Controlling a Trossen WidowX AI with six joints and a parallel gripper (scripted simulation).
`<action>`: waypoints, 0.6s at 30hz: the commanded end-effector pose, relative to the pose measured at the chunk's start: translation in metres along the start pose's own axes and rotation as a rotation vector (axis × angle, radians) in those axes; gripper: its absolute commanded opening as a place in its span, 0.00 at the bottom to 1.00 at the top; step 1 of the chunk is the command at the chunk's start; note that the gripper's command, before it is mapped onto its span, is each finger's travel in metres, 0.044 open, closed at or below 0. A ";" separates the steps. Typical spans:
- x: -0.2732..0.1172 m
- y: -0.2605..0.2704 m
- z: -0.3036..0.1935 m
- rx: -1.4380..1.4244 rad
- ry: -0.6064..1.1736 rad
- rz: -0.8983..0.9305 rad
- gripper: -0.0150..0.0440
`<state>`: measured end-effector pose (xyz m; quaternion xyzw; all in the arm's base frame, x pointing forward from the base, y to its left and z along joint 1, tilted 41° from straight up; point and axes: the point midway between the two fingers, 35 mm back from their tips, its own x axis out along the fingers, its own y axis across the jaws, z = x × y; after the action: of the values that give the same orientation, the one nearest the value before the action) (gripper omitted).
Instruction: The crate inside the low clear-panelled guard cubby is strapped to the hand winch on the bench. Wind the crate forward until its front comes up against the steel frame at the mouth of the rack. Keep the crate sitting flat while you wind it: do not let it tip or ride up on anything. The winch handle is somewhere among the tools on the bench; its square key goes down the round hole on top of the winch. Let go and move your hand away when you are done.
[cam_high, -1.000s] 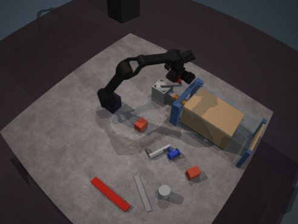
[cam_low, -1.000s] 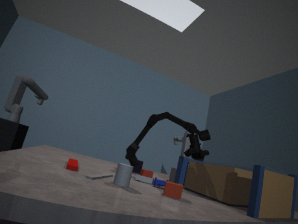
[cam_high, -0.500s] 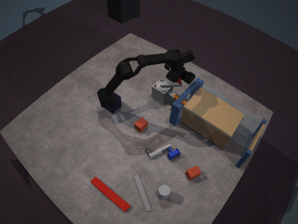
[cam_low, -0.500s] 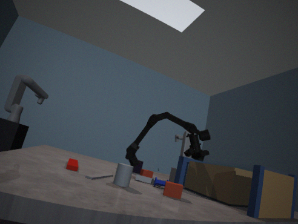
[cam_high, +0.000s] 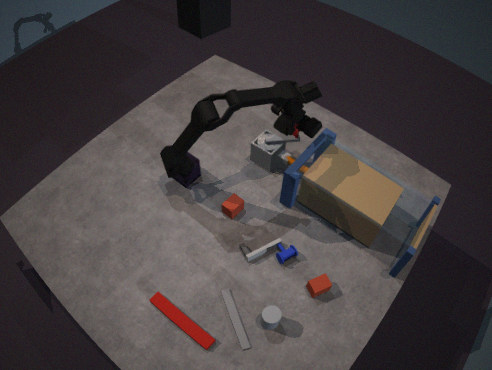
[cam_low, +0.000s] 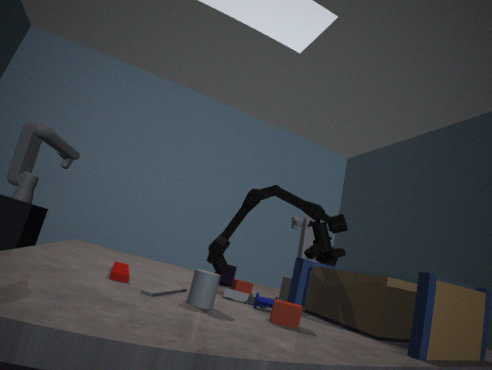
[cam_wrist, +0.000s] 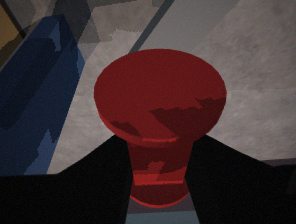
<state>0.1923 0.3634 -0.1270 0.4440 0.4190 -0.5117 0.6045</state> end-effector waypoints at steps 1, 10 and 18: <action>0.005 -0.026 -0.008 -0.030 0.002 -0.043 0.25; 0.005 -0.035 -0.010 -0.031 0.003 -0.044 0.25; 0.006 -0.047 -0.012 -0.031 0.003 -0.045 0.25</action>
<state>0.1725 0.3704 -0.1340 0.4453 0.4245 -0.5086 0.6023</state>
